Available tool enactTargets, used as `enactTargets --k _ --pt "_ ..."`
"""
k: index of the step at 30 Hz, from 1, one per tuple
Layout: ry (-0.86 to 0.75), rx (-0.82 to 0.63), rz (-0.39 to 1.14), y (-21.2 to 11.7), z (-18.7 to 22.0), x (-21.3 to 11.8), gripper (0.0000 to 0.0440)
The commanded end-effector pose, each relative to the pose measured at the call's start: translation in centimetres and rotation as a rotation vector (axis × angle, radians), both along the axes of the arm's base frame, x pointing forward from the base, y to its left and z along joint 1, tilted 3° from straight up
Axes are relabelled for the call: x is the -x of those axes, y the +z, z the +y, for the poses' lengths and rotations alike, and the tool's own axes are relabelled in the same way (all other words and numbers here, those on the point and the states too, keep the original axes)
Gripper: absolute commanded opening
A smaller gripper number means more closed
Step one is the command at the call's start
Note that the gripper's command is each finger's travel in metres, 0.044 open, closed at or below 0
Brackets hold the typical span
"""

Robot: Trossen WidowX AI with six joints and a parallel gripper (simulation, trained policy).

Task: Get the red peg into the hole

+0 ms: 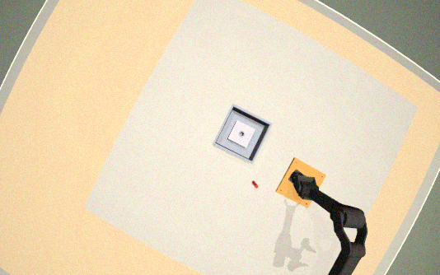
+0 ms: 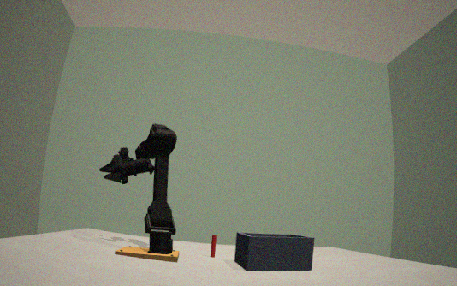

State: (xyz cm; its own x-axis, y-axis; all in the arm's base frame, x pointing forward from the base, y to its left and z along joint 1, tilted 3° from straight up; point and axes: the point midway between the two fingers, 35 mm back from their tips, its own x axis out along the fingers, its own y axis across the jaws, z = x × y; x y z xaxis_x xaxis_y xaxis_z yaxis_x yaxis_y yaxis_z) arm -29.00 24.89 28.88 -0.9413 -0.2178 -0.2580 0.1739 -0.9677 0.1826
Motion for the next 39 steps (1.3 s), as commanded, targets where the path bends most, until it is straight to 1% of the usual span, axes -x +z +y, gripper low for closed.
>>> enactTargets --k 1,2,3,21,39 --pt "-0.024 0.008 -0.009 0.1 0.3 -0.2 0.0421" --pt "-0.052 0.026 -0.022 0.0 0.6 -0.6 0.0436" --pt "-0.078 0.045 -0.035 0.0 1.0 -0.9 0.044" --pt "-0.546 0.428 -0.21 -2.6 5.7 -8.3 0.044" --pt "-1.024 0.829 -0.284 -5.7 7.8 -17.0 0.044"
